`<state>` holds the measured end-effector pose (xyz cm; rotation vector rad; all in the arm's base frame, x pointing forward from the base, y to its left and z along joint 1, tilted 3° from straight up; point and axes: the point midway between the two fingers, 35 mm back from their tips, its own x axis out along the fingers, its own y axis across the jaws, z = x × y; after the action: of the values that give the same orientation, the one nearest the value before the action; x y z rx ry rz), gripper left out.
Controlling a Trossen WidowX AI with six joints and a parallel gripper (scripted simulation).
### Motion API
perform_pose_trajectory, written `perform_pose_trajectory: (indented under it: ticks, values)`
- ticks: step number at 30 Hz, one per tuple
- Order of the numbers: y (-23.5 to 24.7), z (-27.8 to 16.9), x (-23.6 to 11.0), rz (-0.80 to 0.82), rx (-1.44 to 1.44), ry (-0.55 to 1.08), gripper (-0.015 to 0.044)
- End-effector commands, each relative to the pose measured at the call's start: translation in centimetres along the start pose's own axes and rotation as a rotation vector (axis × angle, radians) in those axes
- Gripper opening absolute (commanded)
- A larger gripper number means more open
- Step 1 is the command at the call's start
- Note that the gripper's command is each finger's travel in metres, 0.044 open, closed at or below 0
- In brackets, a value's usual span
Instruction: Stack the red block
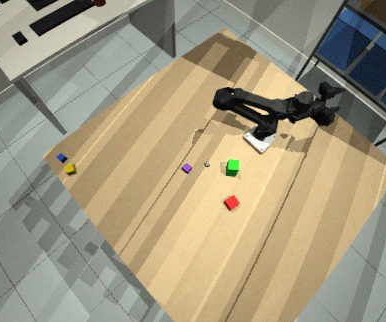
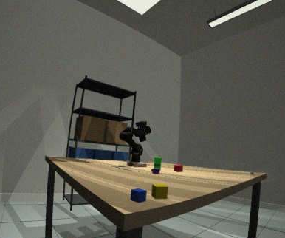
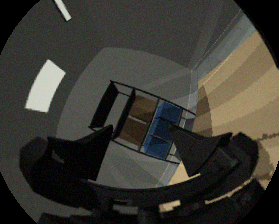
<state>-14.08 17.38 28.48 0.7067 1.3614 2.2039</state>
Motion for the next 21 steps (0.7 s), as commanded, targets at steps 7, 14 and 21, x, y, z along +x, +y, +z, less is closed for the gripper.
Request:
perform_pose_trajectory:
  ticks: [7,14,21]
  values:
    - [-3.3,8.5,-0.1,-0.329,-0.011,-0.251,0.0440]
    - [-5.9,13.9,-2.1,-0.547,0.022,-0.402,0.0440]
    - [-8.4,18.9,-5.8,-0.769,0.072,-0.542,0.0440]
